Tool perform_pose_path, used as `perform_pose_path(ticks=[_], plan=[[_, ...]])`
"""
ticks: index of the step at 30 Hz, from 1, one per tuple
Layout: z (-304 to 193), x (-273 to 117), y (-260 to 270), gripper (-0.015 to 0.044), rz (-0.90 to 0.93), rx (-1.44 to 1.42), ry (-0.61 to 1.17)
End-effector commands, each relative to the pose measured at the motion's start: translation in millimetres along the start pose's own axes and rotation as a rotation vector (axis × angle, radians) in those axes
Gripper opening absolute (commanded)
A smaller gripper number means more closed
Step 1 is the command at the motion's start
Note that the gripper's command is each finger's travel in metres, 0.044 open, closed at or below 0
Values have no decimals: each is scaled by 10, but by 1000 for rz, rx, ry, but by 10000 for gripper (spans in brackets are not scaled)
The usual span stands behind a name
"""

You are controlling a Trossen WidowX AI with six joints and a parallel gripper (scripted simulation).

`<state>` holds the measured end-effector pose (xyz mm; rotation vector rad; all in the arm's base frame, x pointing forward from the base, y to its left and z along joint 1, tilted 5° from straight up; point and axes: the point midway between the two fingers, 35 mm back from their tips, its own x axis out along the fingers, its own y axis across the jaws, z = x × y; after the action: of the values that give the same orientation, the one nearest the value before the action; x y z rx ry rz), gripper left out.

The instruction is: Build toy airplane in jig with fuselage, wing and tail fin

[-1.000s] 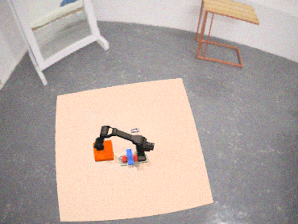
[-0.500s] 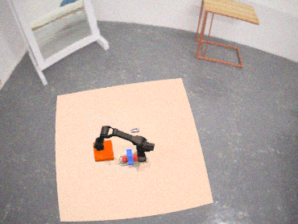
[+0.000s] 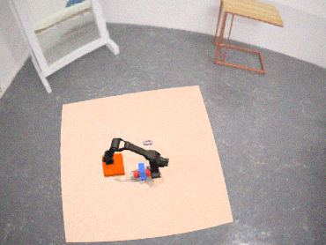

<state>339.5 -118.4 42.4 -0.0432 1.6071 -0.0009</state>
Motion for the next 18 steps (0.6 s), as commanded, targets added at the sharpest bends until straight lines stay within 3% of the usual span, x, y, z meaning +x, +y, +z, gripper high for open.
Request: perform_pose_path(ticks=[1,10,18], plan=[[-18,97,-3,65,-3,-4,11],[-17,97,-4,65,-3,-4,11],[-13,79,4,0,2,0,7]])
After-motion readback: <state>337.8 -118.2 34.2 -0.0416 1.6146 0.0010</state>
